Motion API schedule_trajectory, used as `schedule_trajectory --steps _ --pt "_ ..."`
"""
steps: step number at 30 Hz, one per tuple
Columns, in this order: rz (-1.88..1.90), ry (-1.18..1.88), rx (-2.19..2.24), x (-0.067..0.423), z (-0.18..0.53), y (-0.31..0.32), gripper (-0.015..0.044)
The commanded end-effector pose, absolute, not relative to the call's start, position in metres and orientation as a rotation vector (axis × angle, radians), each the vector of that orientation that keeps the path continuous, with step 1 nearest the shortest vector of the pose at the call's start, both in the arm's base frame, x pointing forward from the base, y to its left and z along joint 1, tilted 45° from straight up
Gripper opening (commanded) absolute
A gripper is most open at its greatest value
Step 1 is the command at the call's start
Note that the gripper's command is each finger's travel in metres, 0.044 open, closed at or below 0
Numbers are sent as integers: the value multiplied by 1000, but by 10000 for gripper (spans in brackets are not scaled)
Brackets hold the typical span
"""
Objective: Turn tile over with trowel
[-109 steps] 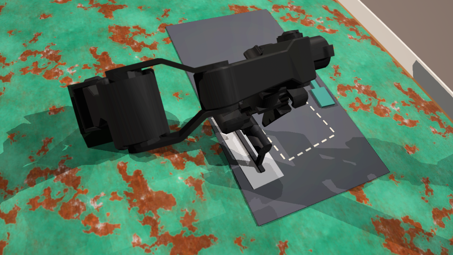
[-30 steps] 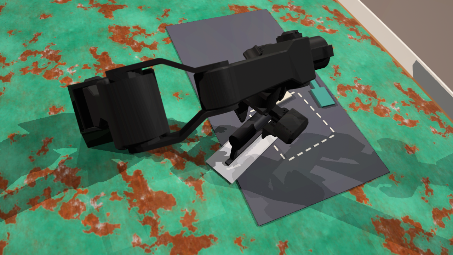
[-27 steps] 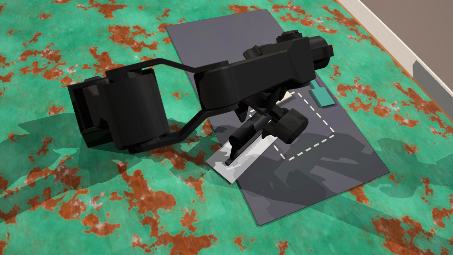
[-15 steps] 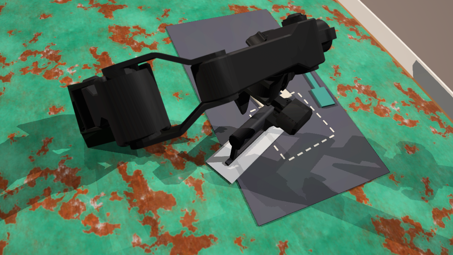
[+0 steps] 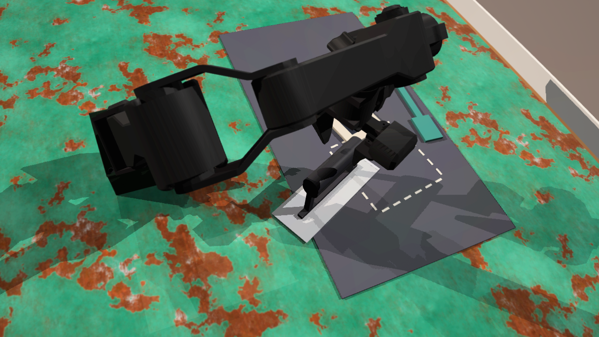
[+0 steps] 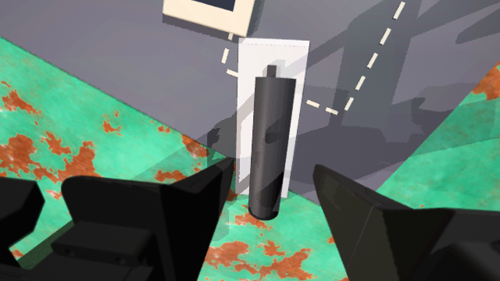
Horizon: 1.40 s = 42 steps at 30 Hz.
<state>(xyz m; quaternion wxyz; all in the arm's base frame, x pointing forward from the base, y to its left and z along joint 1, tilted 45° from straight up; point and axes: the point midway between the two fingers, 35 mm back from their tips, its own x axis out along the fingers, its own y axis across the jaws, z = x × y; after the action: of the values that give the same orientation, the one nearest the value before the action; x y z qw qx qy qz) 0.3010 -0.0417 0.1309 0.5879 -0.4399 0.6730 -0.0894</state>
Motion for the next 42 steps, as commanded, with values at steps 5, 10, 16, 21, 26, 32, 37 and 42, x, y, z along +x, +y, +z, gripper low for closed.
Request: schedule_trajectory --steps 5,10,16,21,26,32,37,42 --pt "-204 1579 -1027 300 120 -51 270" --pt "-204 1579 -1027 301 115 -57 270" --pt "-205 1579 -1028 301 108 -64 270" --pt "-206 1579 -1028 301 103 -69 270" --pt "-206 1579 -1029 301 102 -70 191" --pt "-206 1579 -1029 301 102 -70 132" --pt "-206 1579 -1029 301 102 -70 130" --pt "-206 1579 -1029 301 102 -70 130"
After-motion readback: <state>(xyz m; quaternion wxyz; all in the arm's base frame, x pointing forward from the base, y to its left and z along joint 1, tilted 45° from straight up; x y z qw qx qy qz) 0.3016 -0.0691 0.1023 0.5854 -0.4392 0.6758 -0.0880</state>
